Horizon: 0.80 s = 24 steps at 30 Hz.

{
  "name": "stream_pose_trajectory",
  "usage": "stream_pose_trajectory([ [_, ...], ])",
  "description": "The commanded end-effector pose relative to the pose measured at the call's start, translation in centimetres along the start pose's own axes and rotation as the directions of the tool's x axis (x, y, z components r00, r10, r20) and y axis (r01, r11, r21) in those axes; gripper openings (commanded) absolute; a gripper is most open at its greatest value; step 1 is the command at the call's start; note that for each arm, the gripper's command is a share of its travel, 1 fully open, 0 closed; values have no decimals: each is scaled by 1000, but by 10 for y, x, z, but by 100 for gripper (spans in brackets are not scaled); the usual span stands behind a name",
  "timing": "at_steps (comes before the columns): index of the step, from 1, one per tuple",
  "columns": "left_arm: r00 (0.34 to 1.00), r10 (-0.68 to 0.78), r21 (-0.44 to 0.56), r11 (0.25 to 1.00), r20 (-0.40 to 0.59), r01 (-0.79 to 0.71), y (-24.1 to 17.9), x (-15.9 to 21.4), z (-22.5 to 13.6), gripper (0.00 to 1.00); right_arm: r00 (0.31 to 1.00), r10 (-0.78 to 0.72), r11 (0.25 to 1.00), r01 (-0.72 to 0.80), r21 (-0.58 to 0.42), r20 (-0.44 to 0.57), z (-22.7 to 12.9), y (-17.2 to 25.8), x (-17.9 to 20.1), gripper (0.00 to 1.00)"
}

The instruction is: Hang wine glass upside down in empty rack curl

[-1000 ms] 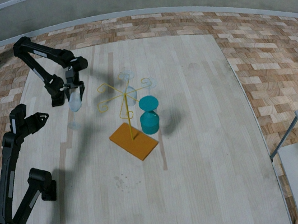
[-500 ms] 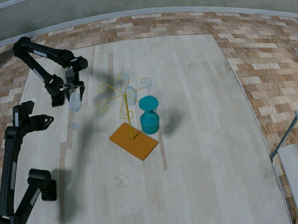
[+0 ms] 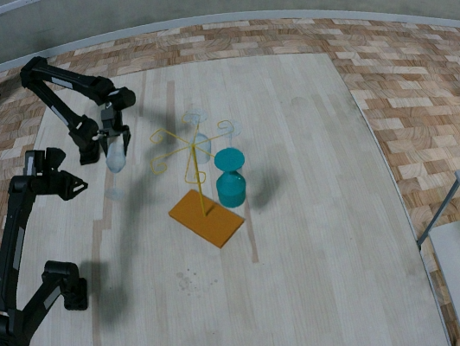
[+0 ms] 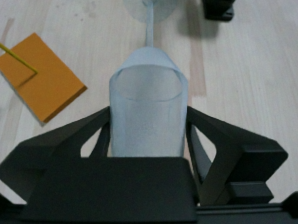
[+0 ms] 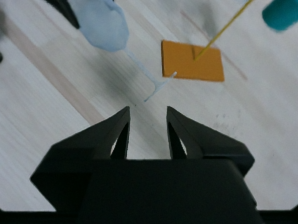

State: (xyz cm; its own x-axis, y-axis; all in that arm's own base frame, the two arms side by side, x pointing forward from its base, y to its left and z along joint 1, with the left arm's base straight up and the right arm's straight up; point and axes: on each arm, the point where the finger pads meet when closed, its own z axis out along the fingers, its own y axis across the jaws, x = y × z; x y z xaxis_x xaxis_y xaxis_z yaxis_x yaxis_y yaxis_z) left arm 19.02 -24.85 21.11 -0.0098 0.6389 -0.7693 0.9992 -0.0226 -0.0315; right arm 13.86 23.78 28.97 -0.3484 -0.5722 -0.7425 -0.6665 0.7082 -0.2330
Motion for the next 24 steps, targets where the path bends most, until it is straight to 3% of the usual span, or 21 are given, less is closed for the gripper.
stream_pose_trajectory([
  [1, 997, 66, -40, 997, 43, -64, 13, -35, -18, 62, 950, 304, 950, -298, 92, -70, -5, -9, -30, 35],
  [8, 997, 66, -40, 997, 43, -64, 13, -35, -18, 62, 887, 444, 892, -423, 161, -126, 5, -10, -30, 35],
  [19, 997, 66, -40, 997, 43, -64, 13, -35, -18, 62, 655, 724, 684, -643, 345, -216, 28, -15, -30, 35],
  [24, 997, 66, -40, 997, 43, -64, 13, -35, -18, 62, 610, 755, 652, -659, 376, -241, 33, -15, -31, 35],
])
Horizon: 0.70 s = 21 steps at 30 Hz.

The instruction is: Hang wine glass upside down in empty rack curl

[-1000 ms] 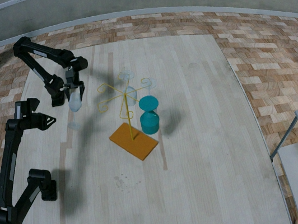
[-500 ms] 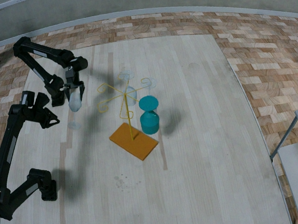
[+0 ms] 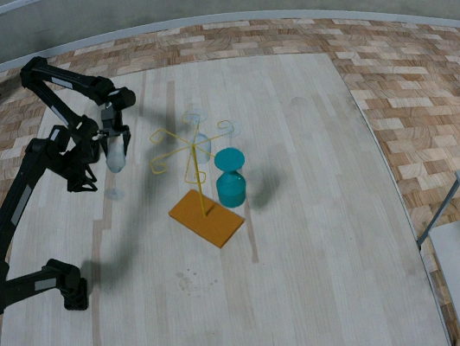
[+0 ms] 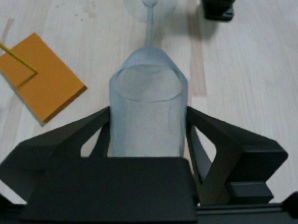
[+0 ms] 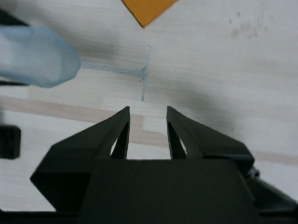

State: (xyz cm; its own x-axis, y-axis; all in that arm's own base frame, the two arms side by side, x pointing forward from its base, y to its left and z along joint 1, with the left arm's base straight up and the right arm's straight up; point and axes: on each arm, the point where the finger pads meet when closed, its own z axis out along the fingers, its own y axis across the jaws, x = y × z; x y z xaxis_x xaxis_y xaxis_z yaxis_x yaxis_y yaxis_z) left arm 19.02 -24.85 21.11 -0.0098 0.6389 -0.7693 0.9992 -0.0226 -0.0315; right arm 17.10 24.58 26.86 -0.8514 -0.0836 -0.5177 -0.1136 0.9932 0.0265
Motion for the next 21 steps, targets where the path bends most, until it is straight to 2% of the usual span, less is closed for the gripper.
stream_pose_trajectory([
  [1, 997, 66, -40, 997, 43, -64, 13, -35, -18, 62, 984, 173, 985, -172, 16, -32, -17, 12, -23, 35],
  [21, 997, 66, -40, 997, 43, -64, 13, -35, -18, 62, 992, 122, 992, -122, 16, -40, -14, 15, -23, 35],
])
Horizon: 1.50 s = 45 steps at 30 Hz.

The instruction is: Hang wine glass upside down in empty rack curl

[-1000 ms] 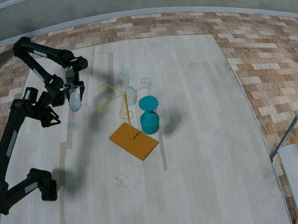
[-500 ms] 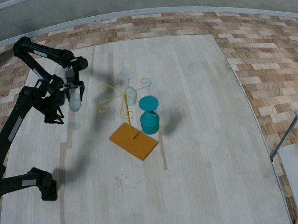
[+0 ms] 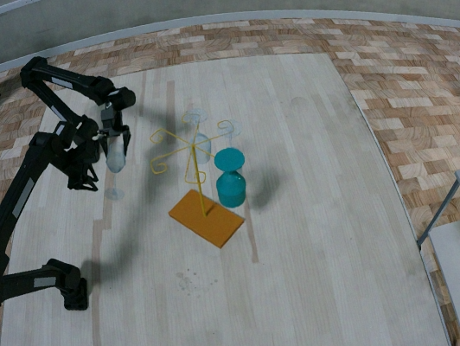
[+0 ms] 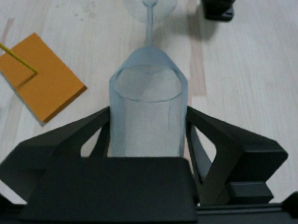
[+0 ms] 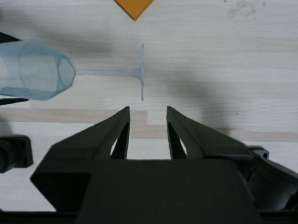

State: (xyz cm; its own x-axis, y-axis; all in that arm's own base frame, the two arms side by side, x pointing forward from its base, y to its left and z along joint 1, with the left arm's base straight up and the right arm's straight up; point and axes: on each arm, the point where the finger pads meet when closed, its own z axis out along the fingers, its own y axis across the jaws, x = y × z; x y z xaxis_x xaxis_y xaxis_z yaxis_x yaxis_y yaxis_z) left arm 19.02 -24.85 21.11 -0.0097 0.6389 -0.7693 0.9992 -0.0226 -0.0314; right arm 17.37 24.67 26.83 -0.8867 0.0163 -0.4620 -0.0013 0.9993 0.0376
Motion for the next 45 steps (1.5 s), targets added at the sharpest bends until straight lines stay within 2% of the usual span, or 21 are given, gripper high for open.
stream_pose_trajectory([
  [1, 997, 66, -40, 997, 43, -64, 13, -35, -18, 62, 1000, 14, 1000, -14, -24, 13, -10, 14, -17, 35],
  [12, 997, 66, -40, 997, 43, -64, 13, -35, -18, 62, 1000, 1, 1000, -1, 2, 0, 52, 6, -3, 35],
  [14, 997, 66, -40, 997, 43, -64, 13, -35, -18, 62, 1000, 1, 1000, -1, 2, 0, 52, 6, -3, 35],
  [18, 997, 66, -40, 997, 43, -64, 13, -35, -18, 62, 999, 23, 999, -22, -43, 24, 39, 28, -30, 29],
  [23, 997, 66, -40, 997, 43, -64, 13, -35, -18, 62, 1000, 1, 1000, -1, 2, -1, 63, 11, -11, 21],
  [29, 997, 66, -40, 997, 43, -64, 13, -35, -18, 62, 1000, -11, 1000, 11, 1, -2, 63, 12, -7, 8],
  [31, 997, 66, -40, 997, 43, -64, 13, -35, -18, 62, 1000, -11, 1000, 11, 1, -2, 63, 12, -7, 8],
  [35, 997, 66, -40, 997, 44, -65, 14, -35, -18, 62, 1000, -1, 1000, 1, -19, 9, 55, 19, -15, 0],
  [41, 997, 69, -42, 997, 45, -67, 14, -36, -18, 62, 1000, -3, 1000, 3, -16, 6, 56, 18, -13, 0],
  [43, 998, 50, -29, 998, 31, -49, 9, -23, -12, 85, 1000, 9, 1000, -9, -16, 10, 53, 14, -13, 0],
  [44, 998, 50, -29, 998, 31, -49, 9, -23, -12, 90, 1000, 9, 1000, -9, -16, 9, 53, 14, -13, 0],
  [45, 998, 50, -29, 998, 31, -49, 9, -23, -12, 90, 1000, 9, 1000, -9, -16, 9, 53, 14, -13, 0],
])
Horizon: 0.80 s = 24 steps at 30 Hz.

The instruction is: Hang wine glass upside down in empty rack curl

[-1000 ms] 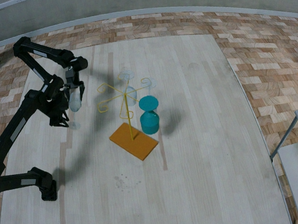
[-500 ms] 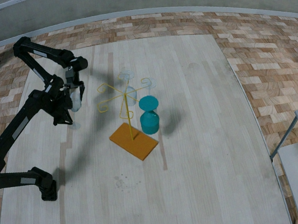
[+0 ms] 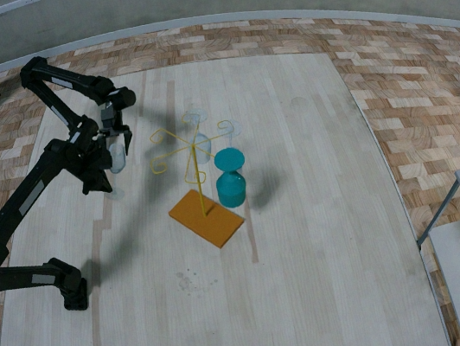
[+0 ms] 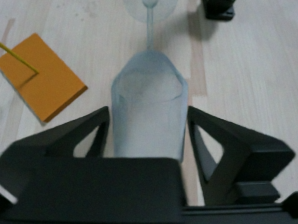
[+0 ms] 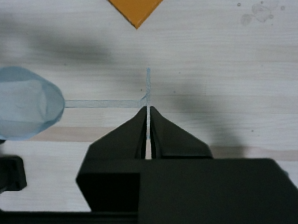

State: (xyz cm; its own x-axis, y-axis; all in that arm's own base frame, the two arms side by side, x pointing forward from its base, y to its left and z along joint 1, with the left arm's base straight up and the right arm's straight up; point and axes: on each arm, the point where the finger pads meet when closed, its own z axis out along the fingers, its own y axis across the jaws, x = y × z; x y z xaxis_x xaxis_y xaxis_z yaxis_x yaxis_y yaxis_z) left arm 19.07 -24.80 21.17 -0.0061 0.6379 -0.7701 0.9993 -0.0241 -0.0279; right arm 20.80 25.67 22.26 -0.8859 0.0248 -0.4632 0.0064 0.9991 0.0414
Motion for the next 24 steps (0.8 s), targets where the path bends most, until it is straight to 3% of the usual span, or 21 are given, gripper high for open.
stream_pose_trajectory([
  [1, 999, 46, -28, 999, 30, -45, 8, -23, -11, 90, 1000, 0, 1000, 0, -16, 8, -4, 6, -4, 0],
  [4, 999, 46, -28, 999, 30, -45, 8, -22, -12, 90, 1000, 0, 1000, 0, -16, 8, -4, 6, -4, 0],
  [6, 996, 71, -52, 996, 44, -69, 12, -34, -25, 90, 1000, 0, 1000, 0, -16, 8, -4, 6, -4, 0],
  [24, 998, 55, -40, 998, 26, -54, 10, -25, -115, 90, 1000, 0, 1000, 0, -16, 8, -4, 6, -4, 0],
])
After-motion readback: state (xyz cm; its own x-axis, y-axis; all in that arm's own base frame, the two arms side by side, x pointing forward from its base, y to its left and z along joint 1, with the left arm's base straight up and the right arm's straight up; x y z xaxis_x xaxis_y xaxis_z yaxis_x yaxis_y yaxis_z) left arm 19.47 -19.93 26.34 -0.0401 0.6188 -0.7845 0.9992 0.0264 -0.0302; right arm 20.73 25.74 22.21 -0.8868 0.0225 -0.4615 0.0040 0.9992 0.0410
